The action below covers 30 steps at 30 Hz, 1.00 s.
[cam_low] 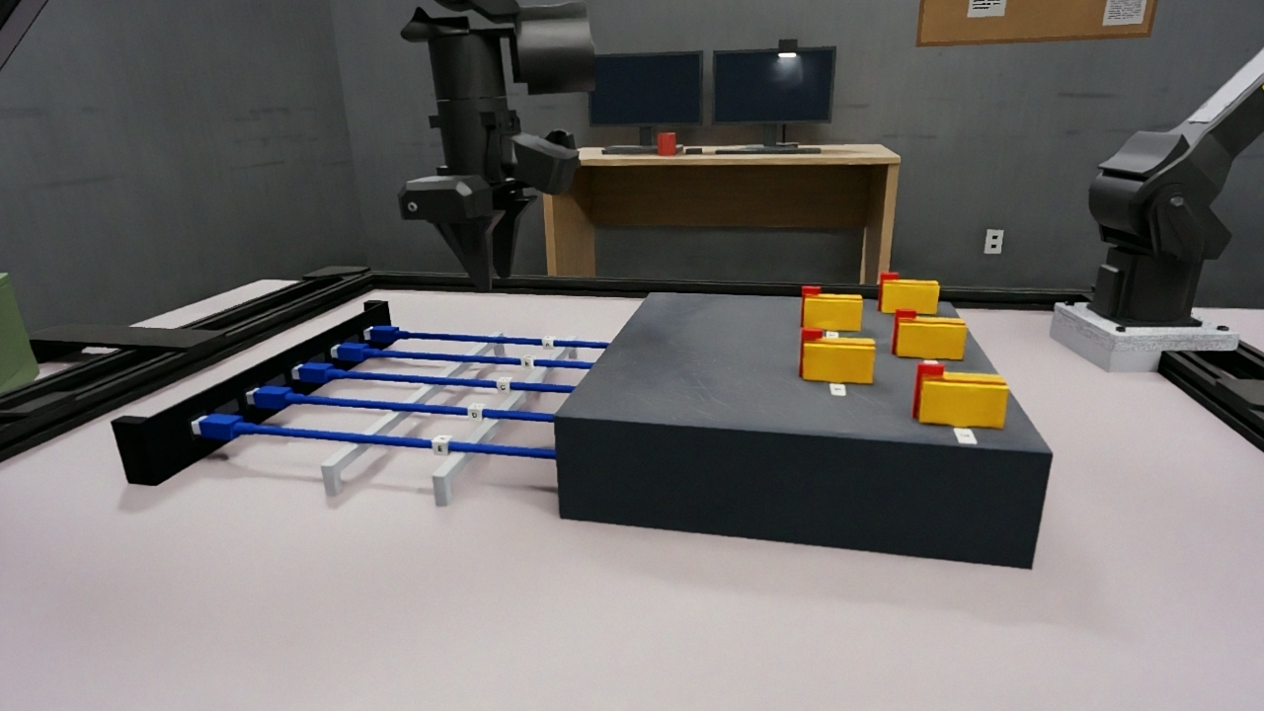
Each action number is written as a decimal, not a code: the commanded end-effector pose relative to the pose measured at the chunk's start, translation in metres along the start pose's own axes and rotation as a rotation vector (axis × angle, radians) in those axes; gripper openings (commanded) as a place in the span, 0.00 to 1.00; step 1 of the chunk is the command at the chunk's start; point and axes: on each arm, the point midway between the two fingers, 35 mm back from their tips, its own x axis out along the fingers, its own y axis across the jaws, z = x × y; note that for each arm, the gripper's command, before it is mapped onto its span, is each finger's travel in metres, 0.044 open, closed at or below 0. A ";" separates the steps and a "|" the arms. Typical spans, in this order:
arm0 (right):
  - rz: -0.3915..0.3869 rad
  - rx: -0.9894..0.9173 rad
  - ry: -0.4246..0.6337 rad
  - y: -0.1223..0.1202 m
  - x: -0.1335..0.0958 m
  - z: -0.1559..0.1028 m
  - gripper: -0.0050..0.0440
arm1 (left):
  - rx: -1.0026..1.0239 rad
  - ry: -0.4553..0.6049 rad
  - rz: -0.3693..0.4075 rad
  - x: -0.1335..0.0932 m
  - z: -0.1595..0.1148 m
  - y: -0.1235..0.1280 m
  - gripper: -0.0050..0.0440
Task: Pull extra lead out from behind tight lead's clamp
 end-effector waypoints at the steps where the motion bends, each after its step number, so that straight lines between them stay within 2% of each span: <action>1: 0.000 0.000 -0.017 0.000 -0.001 0.007 1.00 | 0.006 0.020 -0.004 0.013 0.017 -0.001 0.53; 3: 0.000 0.000 -0.017 0.000 -0.001 0.007 1.00 | 0.009 0.038 -0.010 0.024 0.023 -0.002 0.53; 5: 0.000 0.000 -0.017 0.000 -0.001 0.007 1.00 | 0.009 0.038 -0.010 0.024 0.023 -0.002 0.53; 6: 0.000 0.000 -0.017 0.000 -0.001 0.007 1.00 | 0.009 0.038 -0.010 0.074 0.022 -0.002 0.53; 30: 0.000 0.000 -0.017 0.000 -0.001 0.007 1.00 | 0.009 0.038 -0.010 0.074 0.022 -0.002 0.53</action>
